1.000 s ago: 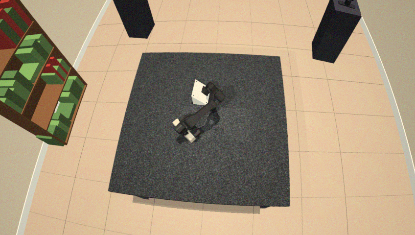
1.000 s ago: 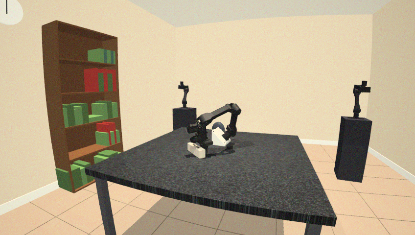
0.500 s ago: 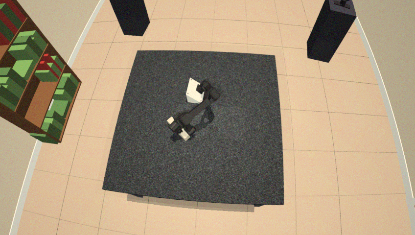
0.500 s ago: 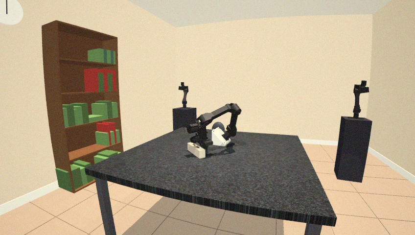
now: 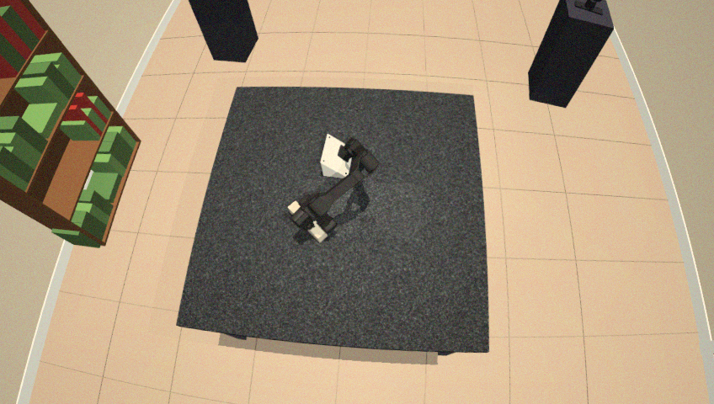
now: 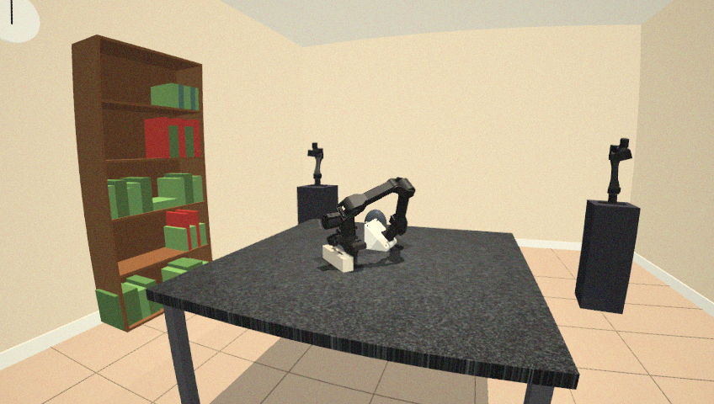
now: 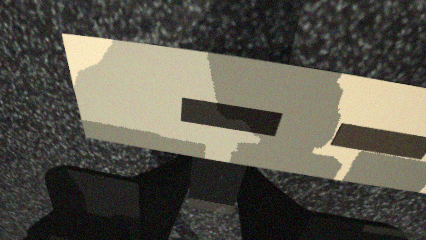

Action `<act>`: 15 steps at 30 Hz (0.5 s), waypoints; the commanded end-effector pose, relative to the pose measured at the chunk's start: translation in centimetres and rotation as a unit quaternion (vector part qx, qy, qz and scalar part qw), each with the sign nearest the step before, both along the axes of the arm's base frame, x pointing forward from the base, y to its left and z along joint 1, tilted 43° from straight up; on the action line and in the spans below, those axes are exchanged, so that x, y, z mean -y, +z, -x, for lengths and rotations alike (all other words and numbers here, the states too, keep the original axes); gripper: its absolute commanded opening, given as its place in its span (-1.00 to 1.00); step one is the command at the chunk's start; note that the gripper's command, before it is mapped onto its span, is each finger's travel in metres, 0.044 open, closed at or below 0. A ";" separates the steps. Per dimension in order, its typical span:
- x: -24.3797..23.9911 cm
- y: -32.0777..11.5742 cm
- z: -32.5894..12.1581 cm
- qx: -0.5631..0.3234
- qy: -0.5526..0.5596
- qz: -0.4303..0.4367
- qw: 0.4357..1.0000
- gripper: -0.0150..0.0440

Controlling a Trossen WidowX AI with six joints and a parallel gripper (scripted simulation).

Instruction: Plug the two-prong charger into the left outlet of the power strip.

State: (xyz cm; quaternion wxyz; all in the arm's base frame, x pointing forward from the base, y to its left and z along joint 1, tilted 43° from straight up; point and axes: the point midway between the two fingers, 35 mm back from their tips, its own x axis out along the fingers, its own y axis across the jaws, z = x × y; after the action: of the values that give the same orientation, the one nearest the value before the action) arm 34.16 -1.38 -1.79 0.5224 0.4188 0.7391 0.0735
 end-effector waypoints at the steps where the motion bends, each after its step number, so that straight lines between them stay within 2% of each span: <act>1: 0.0 0.0 0.0 0.001 0.000 0.000 1.000 -0.05; 12: 0.0 0.0 0.0 0.001 0.000 0.000 1.000 0.93; 13: 0.0 0.0 0.0 0.001 0.000 0.000 1.000 1.00; 15: 0.0 0.0 0.0 0.001 0.000 0.000 1.000 1.00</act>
State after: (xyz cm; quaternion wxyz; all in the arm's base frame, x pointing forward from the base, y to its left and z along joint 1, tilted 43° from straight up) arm 34.16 -1.38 -1.78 0.5226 0.4188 0.7390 0.0735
